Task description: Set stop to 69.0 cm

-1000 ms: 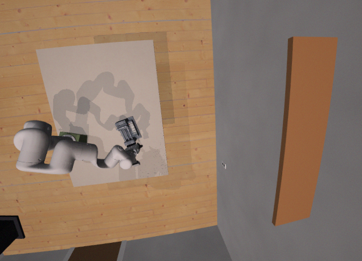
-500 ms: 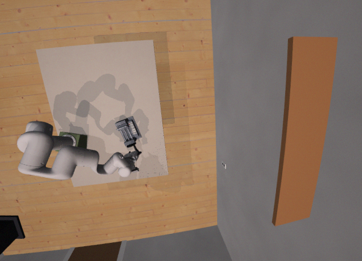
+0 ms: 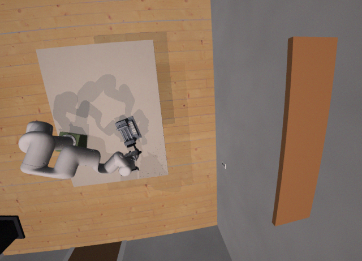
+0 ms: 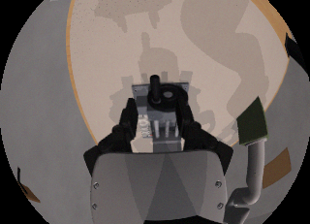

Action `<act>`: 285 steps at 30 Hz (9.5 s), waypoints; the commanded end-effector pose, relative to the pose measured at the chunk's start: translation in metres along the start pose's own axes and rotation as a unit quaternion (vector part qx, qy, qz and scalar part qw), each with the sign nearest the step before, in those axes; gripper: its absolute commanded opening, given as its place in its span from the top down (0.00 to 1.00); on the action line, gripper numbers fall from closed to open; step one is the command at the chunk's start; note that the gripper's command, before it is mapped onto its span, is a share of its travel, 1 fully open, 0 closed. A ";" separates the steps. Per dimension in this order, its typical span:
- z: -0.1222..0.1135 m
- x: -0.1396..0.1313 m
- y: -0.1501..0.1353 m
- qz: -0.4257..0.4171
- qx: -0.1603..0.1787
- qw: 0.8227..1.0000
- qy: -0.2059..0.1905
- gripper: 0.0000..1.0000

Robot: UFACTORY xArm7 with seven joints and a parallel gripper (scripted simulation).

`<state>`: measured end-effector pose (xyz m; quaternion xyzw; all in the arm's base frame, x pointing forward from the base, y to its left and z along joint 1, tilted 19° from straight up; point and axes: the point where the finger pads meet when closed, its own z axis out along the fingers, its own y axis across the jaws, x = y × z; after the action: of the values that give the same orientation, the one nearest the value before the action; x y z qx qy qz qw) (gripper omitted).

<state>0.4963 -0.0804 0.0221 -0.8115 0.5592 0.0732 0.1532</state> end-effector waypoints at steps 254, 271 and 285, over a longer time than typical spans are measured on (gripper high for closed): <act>0.060 0.001 0.008 0.000 0.002 1.000 0.002 0.94; 0.084 0.002 -0.006 0.000 0.002 1.000 0.002 0.94; 0.109 0.002 0.011 0.000 0.002 1.000 0.002 0.94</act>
<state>0.4973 -0.0469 -0.0792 -0.8117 0.5590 0.0725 0.1531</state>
